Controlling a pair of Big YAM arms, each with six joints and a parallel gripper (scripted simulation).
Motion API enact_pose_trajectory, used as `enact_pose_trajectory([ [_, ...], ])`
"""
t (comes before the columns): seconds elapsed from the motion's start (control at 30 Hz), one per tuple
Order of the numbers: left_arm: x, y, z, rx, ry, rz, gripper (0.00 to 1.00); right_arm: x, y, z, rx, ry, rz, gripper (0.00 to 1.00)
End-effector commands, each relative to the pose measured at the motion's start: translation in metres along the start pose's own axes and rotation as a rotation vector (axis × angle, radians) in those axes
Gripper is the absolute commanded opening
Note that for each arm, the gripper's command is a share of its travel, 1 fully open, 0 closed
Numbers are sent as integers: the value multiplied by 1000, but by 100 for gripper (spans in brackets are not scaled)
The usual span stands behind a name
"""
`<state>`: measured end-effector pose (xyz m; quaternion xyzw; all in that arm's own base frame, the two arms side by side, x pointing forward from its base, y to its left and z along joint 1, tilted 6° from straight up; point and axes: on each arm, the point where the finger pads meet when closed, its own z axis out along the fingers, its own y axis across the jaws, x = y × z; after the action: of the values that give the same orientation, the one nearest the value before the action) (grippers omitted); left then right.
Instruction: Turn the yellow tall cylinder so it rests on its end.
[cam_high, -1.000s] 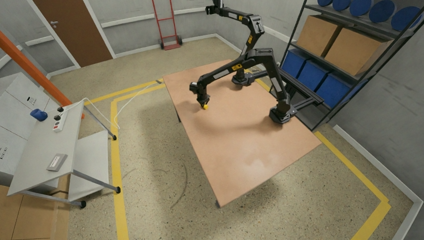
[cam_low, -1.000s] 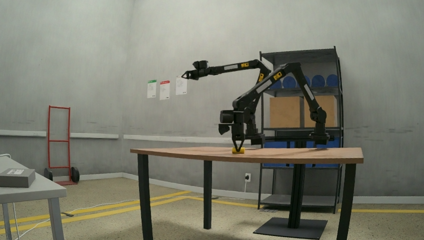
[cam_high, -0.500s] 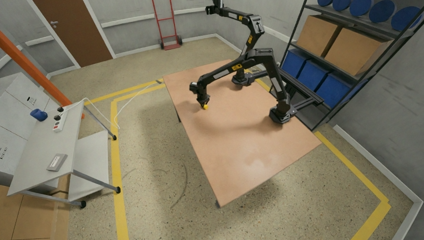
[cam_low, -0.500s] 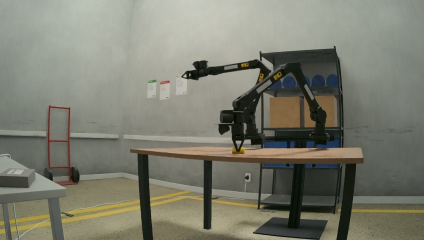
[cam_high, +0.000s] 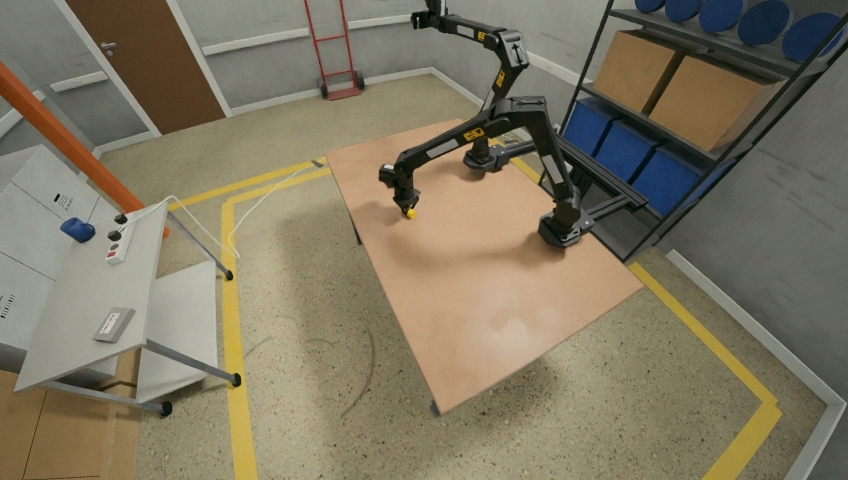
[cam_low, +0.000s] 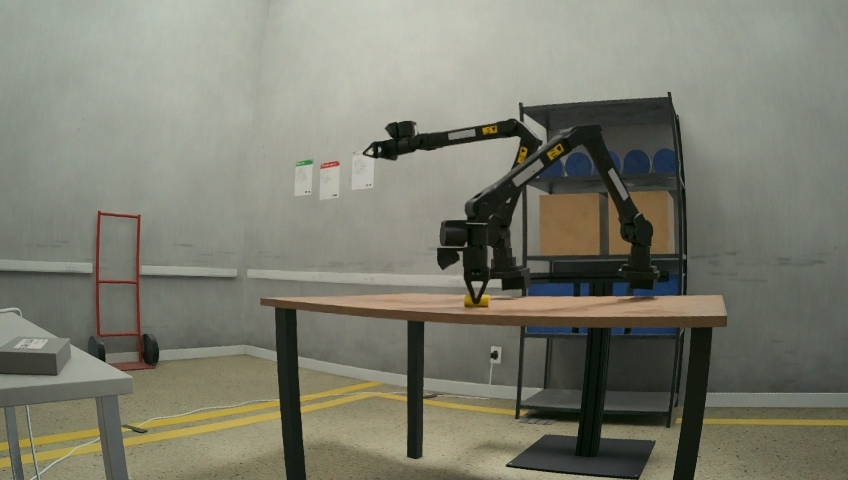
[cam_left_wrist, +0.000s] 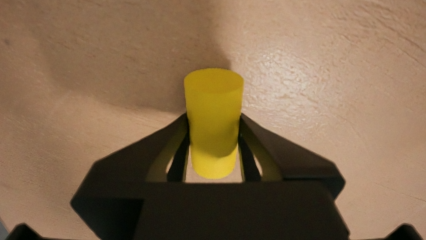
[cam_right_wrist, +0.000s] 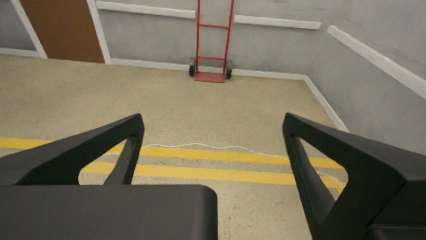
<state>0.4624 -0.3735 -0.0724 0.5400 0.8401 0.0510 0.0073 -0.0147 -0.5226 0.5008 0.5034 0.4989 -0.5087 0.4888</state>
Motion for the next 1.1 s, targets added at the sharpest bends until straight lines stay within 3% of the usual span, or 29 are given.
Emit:
enact_pose_trajectory([
  [0.0,-18,14,-19,-24,-58,3,31,-36,-5,-6,13,-76,15,100],
  [0.1,-18,14,-20,-25,-58,3,31,-36,-5,-6,13,-76,15,100],
  [0.27,-24,13,-47,-30,-70,7,31,-36,-5,-6,13,-76,15,100],
  [0.6,-26,7,-77,-30,-73,-1,31,-36,-5,-6,13,-76,15,100],
  [0.73,-26,7,-77,-29,-72,-2,31,-36,-5,-6,13,-76,15,100],
  [0.8,-21,5,-56,-15,-40,-1,31,-36,-5,-6,13,-76,15,100],
  [1.07,-22,6,-59,-17,-44,-2,31,-36,-5,-6,13,-76,15,100],
])
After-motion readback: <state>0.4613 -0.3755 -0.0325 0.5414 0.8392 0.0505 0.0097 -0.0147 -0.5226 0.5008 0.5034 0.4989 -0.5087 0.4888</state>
